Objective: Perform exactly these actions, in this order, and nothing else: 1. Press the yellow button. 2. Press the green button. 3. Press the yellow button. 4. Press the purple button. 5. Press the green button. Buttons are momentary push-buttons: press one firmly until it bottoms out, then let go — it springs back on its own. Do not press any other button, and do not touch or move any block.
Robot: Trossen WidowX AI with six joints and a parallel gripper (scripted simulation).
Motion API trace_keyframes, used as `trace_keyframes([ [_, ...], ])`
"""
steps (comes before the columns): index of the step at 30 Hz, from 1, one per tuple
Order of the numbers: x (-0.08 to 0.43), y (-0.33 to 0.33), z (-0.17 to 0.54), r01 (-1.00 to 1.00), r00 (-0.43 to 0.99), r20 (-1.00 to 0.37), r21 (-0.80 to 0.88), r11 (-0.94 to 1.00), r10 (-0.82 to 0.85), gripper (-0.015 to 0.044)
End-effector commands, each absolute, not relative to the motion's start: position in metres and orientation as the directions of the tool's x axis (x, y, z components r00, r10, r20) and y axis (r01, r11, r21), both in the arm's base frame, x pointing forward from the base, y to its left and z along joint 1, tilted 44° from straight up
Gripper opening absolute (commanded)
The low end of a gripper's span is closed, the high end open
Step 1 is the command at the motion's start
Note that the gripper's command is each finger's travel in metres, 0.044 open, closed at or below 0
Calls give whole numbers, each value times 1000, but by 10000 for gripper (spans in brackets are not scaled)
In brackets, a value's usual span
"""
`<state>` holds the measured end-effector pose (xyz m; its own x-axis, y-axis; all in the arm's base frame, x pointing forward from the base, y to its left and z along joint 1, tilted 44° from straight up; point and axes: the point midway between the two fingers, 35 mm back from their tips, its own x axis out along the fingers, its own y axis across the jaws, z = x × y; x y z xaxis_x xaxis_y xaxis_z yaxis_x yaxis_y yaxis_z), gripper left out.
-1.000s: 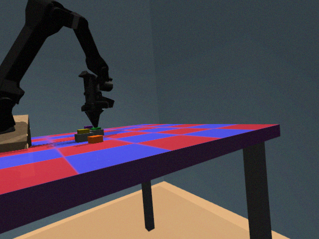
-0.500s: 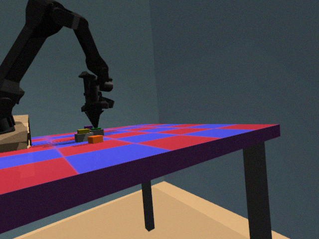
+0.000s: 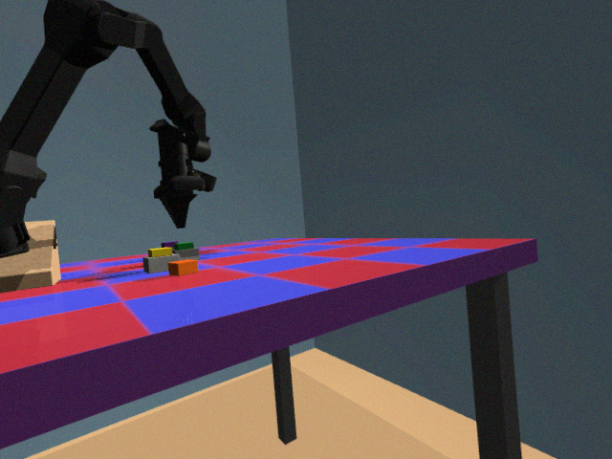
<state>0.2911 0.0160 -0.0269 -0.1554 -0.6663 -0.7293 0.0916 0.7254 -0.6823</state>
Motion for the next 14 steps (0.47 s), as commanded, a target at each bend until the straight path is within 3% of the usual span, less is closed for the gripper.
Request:
trace_keyframes([
  [1, 294, 79, -48, 78, -142, -742, -668, 740, -655, 178],
  [9, 269, 170, -85, 81, -148, -735, -676, 733, -662, 387],
  [14, 269, 170, -85, 81, -148, -735, -676, 733, -662, 400],
])
